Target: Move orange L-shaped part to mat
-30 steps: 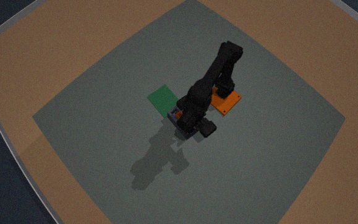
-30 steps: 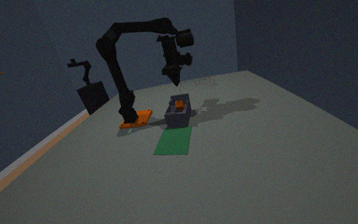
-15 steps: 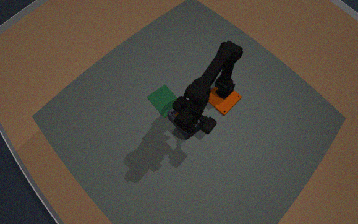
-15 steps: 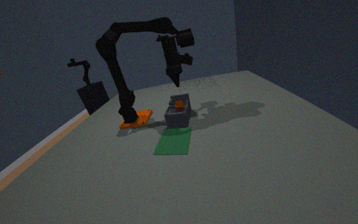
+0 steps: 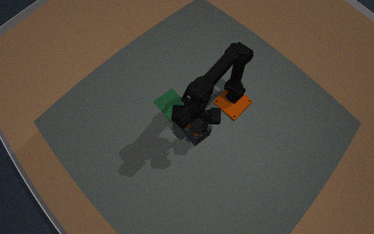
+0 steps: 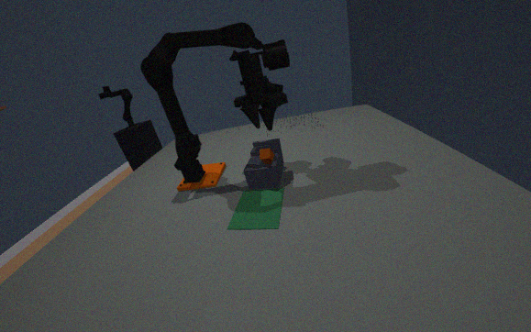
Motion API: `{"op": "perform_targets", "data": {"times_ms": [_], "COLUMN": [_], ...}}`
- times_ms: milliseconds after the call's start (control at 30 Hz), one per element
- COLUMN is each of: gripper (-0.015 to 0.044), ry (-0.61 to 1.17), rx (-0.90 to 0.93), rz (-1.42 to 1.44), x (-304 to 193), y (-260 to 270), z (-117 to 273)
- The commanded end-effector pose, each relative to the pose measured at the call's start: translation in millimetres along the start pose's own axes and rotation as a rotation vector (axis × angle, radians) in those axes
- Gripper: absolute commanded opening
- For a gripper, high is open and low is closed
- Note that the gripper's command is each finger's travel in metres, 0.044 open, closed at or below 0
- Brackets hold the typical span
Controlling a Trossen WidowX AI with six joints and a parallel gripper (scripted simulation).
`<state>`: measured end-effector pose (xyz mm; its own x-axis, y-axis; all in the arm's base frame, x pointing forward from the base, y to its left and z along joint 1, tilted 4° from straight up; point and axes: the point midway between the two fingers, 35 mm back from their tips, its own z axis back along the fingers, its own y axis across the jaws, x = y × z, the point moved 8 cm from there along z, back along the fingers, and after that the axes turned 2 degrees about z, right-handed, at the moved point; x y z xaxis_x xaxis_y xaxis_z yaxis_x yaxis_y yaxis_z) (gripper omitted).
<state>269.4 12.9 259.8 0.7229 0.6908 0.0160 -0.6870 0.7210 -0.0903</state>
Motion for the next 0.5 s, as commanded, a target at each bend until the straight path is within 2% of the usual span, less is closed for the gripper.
{"op": "perform_targets", "data": {"times_ms": [0, 467], "gripper": [0.0280, 0.0280], "ry": [0.005, 0.005], "rx": [0.003, 0.003], "rz": [0.713, 0.751], "x": [-25.4, -25.8], "y": [-24.6, -24.9], "z": [2.7, 2.7]}}
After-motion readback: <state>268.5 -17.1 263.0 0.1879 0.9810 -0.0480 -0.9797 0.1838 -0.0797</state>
